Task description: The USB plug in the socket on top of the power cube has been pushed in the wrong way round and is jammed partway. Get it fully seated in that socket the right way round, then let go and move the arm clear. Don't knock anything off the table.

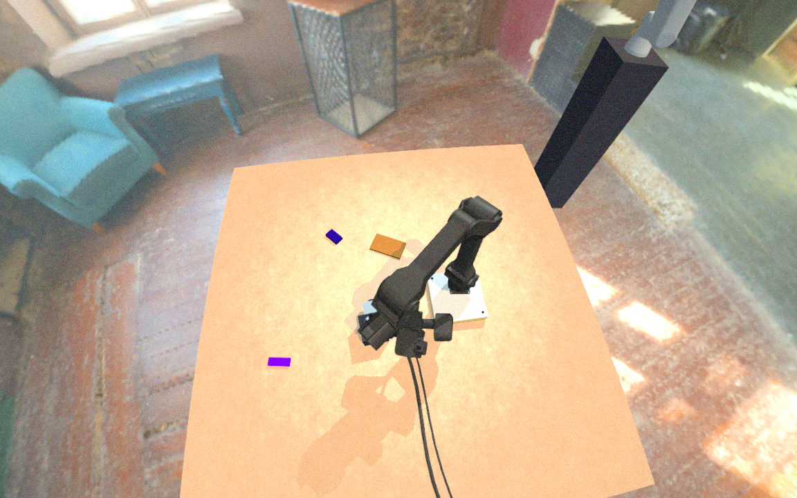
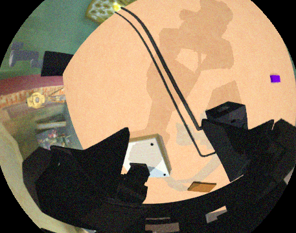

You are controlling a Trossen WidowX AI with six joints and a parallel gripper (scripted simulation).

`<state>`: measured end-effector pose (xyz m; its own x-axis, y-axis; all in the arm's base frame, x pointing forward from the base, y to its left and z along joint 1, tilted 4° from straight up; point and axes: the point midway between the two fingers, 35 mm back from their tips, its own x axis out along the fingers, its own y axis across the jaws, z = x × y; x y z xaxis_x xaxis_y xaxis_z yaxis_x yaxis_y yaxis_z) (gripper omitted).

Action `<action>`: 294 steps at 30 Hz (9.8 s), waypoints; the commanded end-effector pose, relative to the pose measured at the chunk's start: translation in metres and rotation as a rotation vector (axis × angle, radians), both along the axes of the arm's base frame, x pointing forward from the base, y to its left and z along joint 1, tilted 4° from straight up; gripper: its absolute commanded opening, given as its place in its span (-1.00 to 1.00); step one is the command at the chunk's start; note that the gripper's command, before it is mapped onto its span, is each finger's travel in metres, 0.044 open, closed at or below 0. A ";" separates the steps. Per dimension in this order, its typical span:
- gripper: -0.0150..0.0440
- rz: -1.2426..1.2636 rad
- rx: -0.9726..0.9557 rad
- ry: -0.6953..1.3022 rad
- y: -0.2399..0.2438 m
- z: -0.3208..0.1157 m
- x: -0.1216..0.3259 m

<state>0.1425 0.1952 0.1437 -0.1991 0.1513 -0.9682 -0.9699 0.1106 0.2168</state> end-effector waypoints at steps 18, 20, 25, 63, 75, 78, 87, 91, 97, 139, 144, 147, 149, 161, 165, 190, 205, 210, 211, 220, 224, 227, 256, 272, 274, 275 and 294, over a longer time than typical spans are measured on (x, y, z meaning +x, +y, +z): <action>1.00 0.363 -0.168 -0.296 -0.067 0.008 0.124; 1.00 0.363 -0.168 -0.296 -0.067 0.007 0.124; 1.00 0.363 -0.168 -0.296 -0.068 0.002 0.125; -0.25 0.359 -0.162 -0.294 -0.068 -0.019 0.125; -0.49 0.359 -0.162 -0.294 -0.068 -0.019 0.125; -0.49 0.359 -0.162 -0.294 -0.068 -0.019 0.125; -0.49 0.359 -0.162 -0.293 -0.068 -0.018 0.125; -0.49 0.359 -0.162 -0.293 -0.068 -0.015 0.125; -0.49 0.359 -0.162 -0.293 -0.068 -0.011 0.125; -0.49 0.254 -0.171 -0.283 -0.067 0.008 0.123; -0.49 0.115 -0.181 -0.275 -0.067 0.008 0.123; -0.49 0.035 -0.187 -0.271 -0.067 0.007 0.123; -0.49 -0.017 -0.190 -0.268 -0.067 0.007 0.123; -0.49 -0.331 -0.210 -0.247 -0.067 0.007 0.123; -0.49 -0.435 -0.215 -0.239 -0.067 0.007 0.123; -0.49 -1.090 -0.243 -0.178 -0.067 0.007 0.123; -0.49 -1.482 -0.252 -0.131 -0.067 0.007 0.123; -0.49 -1.612 -0.254 -0.114 -0.067 0.007 0.123; -0.49 -1.638 -0.254 -0.110 -0.067 0.007 0.123; -0.49 -1.873 -0.256 -0.076 -0.067 0.007 0.123; -0.49 -1.977 -0.255 -0.059 -0.067 0.007 0.123; -0.49 -2.055 -0.255 -0.046 -0.067 0.007 0.123; -0.49 -2.769 -0.234 0.093 -0.067 0.007 0.123; -0.49 -2.765 -0.234 0.095 -0.067 0.007 0.123; -0.49 -2.765 -0.234 0.097 -0.067 0.007 0.123; -0.49 -2.765 -0.234 0.097 -0.067 0.007 0.123; -0.49 -2.764 -0.233 0.112 -0.066 0.004 0.123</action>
<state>0.2658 0.1286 0.1486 0.0678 -0.0300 -0.9972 0.9697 0.2373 0.0588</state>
